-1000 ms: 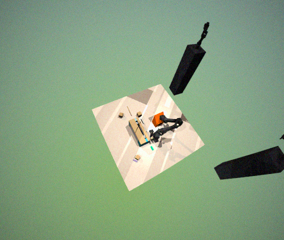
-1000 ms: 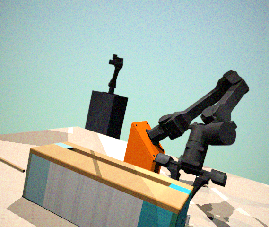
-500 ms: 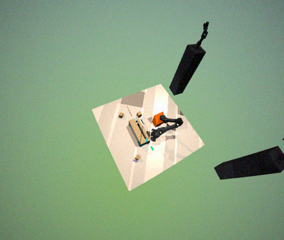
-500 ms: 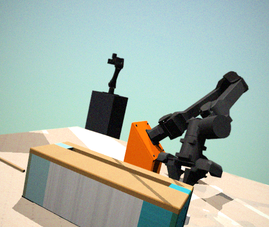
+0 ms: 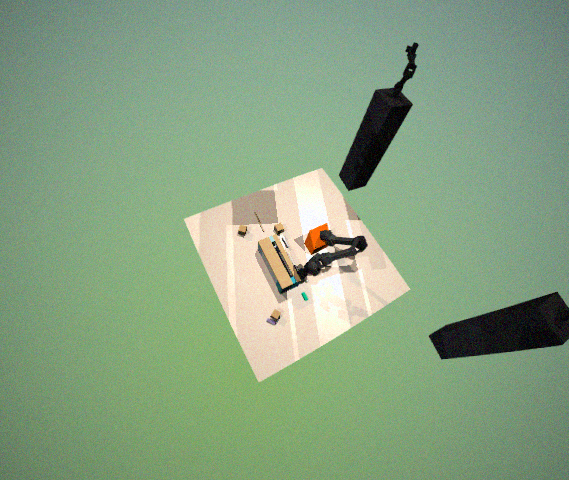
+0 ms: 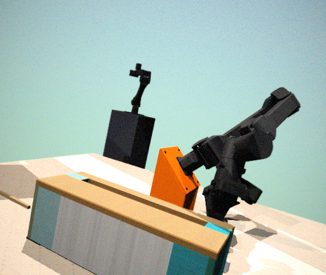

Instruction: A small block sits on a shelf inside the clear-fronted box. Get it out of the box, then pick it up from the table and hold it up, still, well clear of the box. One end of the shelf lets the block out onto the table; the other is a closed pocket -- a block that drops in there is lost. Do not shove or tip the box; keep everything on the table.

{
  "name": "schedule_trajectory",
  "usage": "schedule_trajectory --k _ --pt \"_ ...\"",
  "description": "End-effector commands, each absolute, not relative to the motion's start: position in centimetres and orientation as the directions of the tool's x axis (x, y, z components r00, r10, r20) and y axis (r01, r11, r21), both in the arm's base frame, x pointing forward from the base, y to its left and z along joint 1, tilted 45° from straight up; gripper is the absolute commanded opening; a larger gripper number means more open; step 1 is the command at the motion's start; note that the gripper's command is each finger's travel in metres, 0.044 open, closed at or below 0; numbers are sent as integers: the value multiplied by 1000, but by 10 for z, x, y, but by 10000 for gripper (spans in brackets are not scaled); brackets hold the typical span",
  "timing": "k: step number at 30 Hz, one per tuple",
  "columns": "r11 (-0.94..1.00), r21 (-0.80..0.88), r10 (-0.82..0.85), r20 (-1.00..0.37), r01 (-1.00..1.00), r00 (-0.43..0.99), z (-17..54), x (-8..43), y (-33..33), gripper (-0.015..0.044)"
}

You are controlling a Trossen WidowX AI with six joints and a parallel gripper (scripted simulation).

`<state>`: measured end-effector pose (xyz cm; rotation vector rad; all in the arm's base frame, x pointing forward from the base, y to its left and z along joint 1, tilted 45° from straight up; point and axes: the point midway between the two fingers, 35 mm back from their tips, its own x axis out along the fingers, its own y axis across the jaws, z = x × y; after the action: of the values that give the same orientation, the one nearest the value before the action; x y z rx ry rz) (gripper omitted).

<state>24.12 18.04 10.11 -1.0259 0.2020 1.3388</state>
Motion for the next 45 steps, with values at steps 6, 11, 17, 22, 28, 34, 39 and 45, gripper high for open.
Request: schedule_trajectory --k 6,11,17,22,28,34,39,45 --pt "142 -245 708 -652 -959 271 101 239 171 0" --pt "273 -92 713 -649 -958 266 101 238 166 0" --pt "414 96 718 -645 -905 260 101 237 160 0" --pt "512 250 724 -641 -822 256 102 236 156 0" --pt "601 422 731 -634 -678 252 102 234 150 0" --pt "654 572 738 -627 -496 249 103 233 145 0" --pt "667 672 744 -620 -321 247 104 232 141 0" --pt "646 757 752 -611 -95 246 105 230 136 0"
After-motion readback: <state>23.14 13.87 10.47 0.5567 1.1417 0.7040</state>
